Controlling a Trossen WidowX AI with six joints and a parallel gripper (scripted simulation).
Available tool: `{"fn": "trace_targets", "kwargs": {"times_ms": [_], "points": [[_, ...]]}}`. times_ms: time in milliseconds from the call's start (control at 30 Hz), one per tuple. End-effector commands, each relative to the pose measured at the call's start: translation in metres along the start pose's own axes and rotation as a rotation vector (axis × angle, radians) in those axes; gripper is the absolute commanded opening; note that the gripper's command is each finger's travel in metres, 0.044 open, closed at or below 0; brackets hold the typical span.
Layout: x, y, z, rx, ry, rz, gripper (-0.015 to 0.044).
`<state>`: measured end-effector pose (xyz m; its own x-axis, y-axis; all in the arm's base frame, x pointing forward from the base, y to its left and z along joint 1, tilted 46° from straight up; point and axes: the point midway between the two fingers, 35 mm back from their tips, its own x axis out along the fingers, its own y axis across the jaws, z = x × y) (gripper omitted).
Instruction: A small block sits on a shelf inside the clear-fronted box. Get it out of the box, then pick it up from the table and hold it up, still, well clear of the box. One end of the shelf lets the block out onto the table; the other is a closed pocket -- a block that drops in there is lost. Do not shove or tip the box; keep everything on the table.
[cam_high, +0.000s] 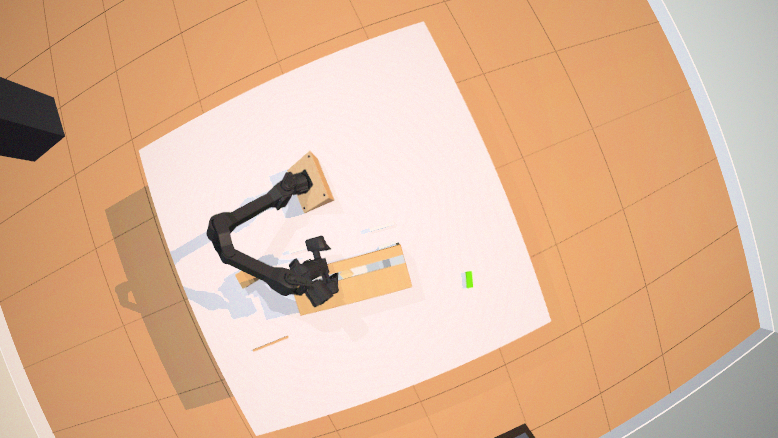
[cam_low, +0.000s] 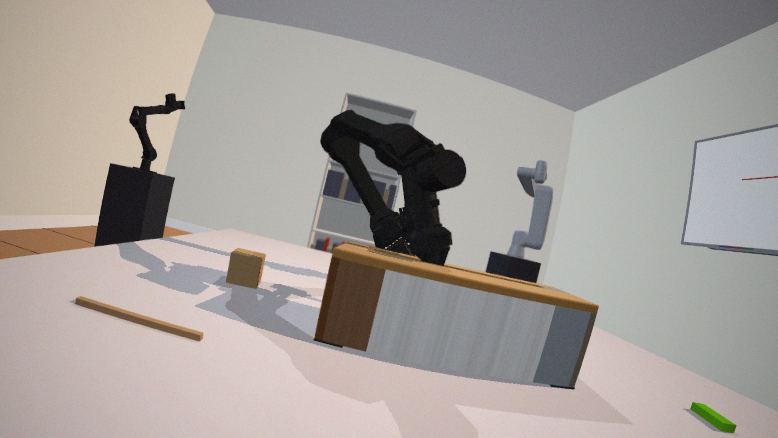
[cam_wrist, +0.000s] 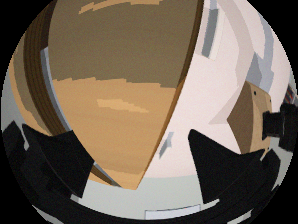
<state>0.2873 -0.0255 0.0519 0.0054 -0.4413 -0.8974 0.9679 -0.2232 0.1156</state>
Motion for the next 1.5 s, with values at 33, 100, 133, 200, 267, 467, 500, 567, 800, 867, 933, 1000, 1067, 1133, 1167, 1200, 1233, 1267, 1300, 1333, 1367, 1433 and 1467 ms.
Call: {"fn": "trace_targets", "kwargs": {"times_ms": [33, 100, 133, 200, 267, 467, 500, 567, 800, 867, 933, 1000, 1067, 1133, 1167, 1200, 1233, 1267, 1300, 1333, 1367, 1433, 1467], "points": [[0.002, -0.001, -0.006, 0.002, 0.003, -0.001, 0.0400], [0.003, -0.001, -0.008, 0.002, 0.004, -0.001, 0.0400], [0.003, -0.001, -0.009, 0.002, 0.004, -0.001, 0.0400], [0.004, -0.001, -0.010, 0.002, 0.004, -0.001, 0.0400], [0.004, -0.001, -0.012, 0.002, 0.004, -0.001, 0.0400], [0.006, -0.001, -0.018, 0.002, 0.004, -0.001, 0.0400], [0.007, -0.001, -0.019, 0.002, 0.004, -0.001, 0.0400], [0.007, -0.001, -0.021, 0.002, 0.004, -0.001, 0.0400], [0.004, 0.000, -0.011, 0.002, 0.004, -0.001, 0.0400], [0.004, 0.000, -0.011, 0.002, 0.004, -0.001, 0.0400], [0.004, 0.000, -0.011, 0.002, 0.004, -0.001, 0.0400], [0.004, 0.000, -0.011, 0.002, 0.004, -0.001, 0.0400], [0.005, 0.000, -0.013, 0.002, 0.004, -0.001, 0.0400], [0.005, 0.000, -0.015, 0.002, 0.004, -0.001, 0.0400], [0.006, 0.000, -0.016, 0.002, 0.004, -0.001, 0.0400], [0.006, 0.000, -0.017, 0.002, 0.004, -0.001, 0.0400], [0.006, 0.000, -0.018, 0.002, 0.004, -0.001, 0.0400], [0.007, 0.000, -0.019, 0.002, 0.004, -0.001, 0.0400], [0.007, 0.000, -0.019, 0.002, 0.004, -0.001, 0.0400], [0.007, 0.000, -0.020, 0.002, 0.004, -0.001, 0.0400], [0.008, 0.000, -0.021, 0.002, 0.004, -0.001, 0.0400], [0.008, 0.000, -0.023, 0.003, 0.004, -0.001, 0.0400], [0.009, 0.000, -0.024, 0.003, 0.005, -0.001, 0.0400]]}}
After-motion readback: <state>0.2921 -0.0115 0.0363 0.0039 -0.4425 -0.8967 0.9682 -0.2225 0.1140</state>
